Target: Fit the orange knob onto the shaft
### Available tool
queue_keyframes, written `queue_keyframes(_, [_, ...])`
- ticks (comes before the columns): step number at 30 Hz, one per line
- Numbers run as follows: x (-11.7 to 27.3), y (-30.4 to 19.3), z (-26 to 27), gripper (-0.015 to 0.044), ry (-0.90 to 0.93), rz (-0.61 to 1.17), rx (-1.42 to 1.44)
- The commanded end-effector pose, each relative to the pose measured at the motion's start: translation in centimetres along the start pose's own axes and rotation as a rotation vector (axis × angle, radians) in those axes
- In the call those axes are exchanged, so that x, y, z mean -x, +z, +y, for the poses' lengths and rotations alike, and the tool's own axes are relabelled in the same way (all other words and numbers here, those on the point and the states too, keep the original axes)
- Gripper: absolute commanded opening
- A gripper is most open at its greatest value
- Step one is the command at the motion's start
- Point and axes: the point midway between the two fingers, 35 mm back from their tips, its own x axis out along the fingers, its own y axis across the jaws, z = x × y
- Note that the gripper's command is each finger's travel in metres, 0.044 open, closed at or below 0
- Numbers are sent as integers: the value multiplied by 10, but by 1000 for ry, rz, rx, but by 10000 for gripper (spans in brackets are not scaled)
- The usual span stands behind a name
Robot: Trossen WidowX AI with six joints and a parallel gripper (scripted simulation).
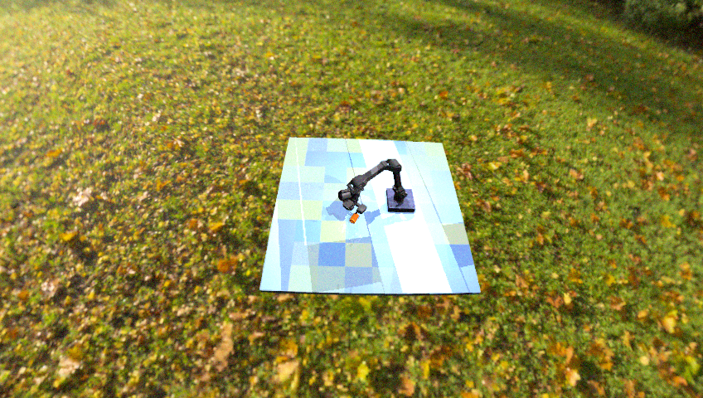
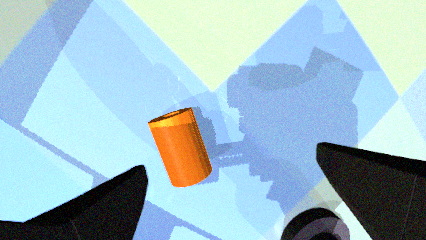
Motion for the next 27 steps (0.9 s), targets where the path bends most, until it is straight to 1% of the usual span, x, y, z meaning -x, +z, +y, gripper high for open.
queue_keyframes(1, [-21,4,32,440,119,80,175])
queue_keyframes(6, [-23,4,32,440,119,80,175])
queue_keyframes(10, [-44,2,34,440,119,80,175])
queue_keyframes(16, [-47,2,34,440,119,80,175])
queue_keyframes(27, [-64,1,36,440,120,81,173])
